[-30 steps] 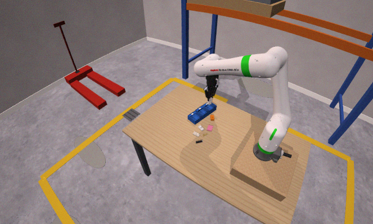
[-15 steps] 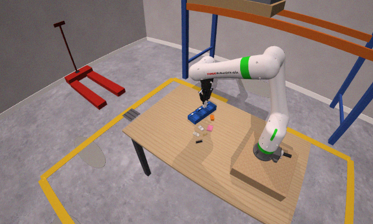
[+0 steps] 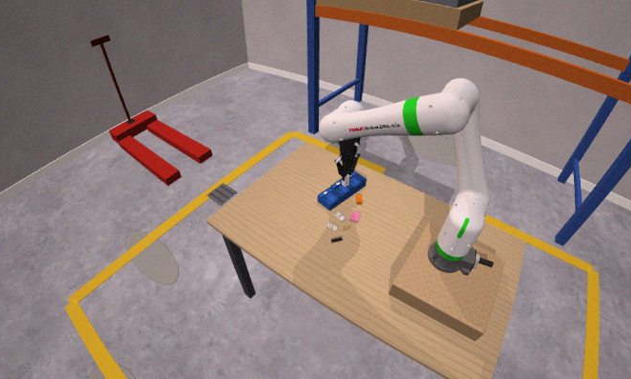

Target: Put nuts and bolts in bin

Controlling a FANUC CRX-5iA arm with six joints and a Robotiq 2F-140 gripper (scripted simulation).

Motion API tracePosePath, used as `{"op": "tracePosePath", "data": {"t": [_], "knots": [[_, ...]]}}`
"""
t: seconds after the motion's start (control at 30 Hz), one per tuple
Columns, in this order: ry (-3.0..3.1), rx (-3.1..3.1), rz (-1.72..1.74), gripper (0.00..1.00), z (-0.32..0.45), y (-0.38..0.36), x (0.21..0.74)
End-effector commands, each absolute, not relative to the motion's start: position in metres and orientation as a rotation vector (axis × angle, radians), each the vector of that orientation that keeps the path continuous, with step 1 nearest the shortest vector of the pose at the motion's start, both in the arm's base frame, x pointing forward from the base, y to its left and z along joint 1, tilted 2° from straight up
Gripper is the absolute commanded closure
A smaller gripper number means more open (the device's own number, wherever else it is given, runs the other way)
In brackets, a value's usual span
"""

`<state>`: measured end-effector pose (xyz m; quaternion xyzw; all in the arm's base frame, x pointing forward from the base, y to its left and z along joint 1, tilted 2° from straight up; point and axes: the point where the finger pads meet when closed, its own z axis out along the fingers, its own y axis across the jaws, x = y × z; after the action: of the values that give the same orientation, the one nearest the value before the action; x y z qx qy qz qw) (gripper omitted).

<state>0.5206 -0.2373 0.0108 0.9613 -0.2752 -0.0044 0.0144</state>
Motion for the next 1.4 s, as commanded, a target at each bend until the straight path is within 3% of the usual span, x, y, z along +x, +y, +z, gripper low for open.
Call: {"op": "tracePosePath", "data": {"t": [0.0,1.37], "knots": [[-0.857,2.992,-0.013,0.95,0.001,-0.238,0.521],[-0.857,2.992,-0.013,0.95,-0.024,-0.238,0.520]]}}
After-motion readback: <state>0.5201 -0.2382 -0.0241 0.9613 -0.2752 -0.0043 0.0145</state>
